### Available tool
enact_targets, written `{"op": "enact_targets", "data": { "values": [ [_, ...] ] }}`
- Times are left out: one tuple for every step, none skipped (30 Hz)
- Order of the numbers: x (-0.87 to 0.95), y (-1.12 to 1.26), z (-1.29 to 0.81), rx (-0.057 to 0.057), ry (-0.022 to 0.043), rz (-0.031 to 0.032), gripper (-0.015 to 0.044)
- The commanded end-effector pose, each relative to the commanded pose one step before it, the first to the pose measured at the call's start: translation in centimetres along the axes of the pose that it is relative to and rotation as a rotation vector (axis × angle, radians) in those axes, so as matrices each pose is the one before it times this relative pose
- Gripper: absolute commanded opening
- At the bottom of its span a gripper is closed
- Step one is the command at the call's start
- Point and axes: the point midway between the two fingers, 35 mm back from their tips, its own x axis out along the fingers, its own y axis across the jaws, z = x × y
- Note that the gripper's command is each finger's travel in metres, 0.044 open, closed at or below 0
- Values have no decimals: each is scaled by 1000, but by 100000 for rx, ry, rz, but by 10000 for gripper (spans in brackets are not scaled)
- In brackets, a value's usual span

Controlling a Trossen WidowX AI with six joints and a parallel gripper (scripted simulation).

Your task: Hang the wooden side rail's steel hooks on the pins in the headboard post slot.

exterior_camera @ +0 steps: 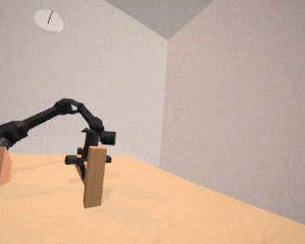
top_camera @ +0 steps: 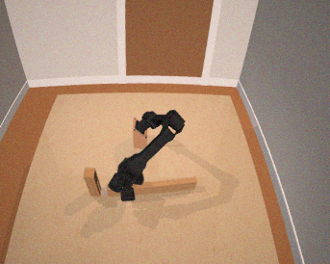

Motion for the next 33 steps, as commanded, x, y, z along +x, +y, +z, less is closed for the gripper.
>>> {"op": "enact_targets", "data": {
  "values": [
    [56, -3, 36, 370, -411, -135, 0],
    [0, 0, 0, 0, 0, 0, 0],
    [0, 0, 0, 0, 0, 0, 0],
    [0, 0, 0, 0, 0, 0, 0],
    [0, 0, 0, 0, 0, 0, 0],
    [-28, -10, 3, 436, 1, 0, 0],
    [-18, -12, 4, 823, 1, 0, 0],
    [-7, -13, 5, 914, 0, -1, 0],
    [-2, -13, 5, 896, 0, -1, 0],
    [-1, -13, 5, 878, 0, -1, 0],
    [-3, -13, 5, 872, 0, -1, 0],
    [-5, -13, 5, 871, 0, -1, 0],
    [-3, -13, 5, 871, 0, -1, 0],
    [-1, -13, 4, 872, 0, -1, 0],
    [-2, -13, 4, 873, 0, -1, 0],
    [-1, -13, 4, 872, 0, -1, 0],
    [-1, -13, 4, 872, 0, -1, 0],
    [0, -13, 3, 872, 0, -1, 0],
    [-1, -13, 3, 872, 0, -1, 0],
    [0, 46, -1, 287, 0, 2, 0],
    [0, 44, -1, 86, 0, 2, 0],
    [0, 43, -1, 31, 0, 2, 0],
    [0, 43, -1, 12, 0, 2, 0],
    [0, 43, -1, 6, 0, 2, 0],
    [0, 43, -1, 3, 0, 2, 0],
    [0, 43, -1, 2, 0, 2, 0],
    [0, 43, -1, 2, 0, 2, 0],
    [0, 43, -1, 2, 0, 2, 0],
    [0, 43, -1, 2, 0, 2, 0],
    [0, 43, -1, 2, 0, 2, 0],
    [26, -298, -35, -2376, 522, -135, 0],
    [0, 0, 0, 0, 0, 0, 0],
    [0, 0, 0, 0, 0, 0, 0]
  ]
}}
